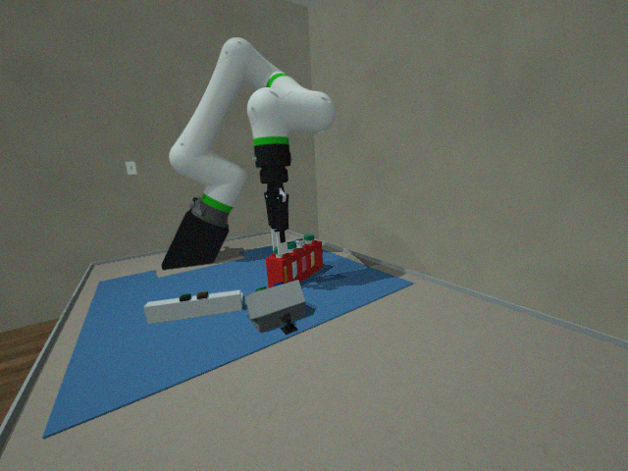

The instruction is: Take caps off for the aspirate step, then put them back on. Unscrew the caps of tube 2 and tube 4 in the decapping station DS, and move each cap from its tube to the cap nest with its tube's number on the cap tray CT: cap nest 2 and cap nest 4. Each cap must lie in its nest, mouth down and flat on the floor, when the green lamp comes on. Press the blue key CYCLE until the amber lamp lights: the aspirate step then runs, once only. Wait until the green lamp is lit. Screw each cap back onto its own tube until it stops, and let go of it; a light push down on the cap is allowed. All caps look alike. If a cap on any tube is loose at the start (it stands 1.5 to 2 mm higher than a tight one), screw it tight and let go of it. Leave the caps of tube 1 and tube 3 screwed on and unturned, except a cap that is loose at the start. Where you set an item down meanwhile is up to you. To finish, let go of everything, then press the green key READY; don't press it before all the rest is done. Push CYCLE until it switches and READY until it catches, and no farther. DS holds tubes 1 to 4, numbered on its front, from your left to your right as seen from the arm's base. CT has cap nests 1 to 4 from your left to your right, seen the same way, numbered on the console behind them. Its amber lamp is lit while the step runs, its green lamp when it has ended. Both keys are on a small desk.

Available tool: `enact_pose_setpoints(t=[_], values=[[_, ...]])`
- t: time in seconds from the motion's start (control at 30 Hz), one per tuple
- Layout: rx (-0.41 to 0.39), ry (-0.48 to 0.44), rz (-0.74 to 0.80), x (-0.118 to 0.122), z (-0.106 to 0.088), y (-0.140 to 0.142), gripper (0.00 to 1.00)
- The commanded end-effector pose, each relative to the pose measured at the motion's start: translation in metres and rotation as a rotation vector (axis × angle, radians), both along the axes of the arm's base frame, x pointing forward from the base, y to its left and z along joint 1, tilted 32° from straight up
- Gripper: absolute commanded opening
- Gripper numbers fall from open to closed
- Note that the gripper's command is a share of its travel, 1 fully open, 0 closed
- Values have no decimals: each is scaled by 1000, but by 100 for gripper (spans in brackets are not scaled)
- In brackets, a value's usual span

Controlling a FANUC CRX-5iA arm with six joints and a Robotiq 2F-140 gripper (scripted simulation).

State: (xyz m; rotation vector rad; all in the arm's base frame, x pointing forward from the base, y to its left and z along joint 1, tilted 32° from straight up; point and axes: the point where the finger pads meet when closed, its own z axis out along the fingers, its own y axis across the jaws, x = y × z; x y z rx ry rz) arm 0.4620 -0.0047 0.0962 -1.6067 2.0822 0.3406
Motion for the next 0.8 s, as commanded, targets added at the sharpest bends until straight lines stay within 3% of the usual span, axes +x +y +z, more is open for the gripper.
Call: enact_pose_setpoints(t=[0.0, 0.33, 0.5, 0.57, 0.77], values=[[0, 0, 0, 0, 0, 0, 0], [-111, -237, 424, 0, 0, 0, 0], [-156, -332, 596, 0, 0, 0, 0], [-156, -332, 596, 0, 0, 0, 0], [-223, -475, 851, 0, 0, 0, 0]])
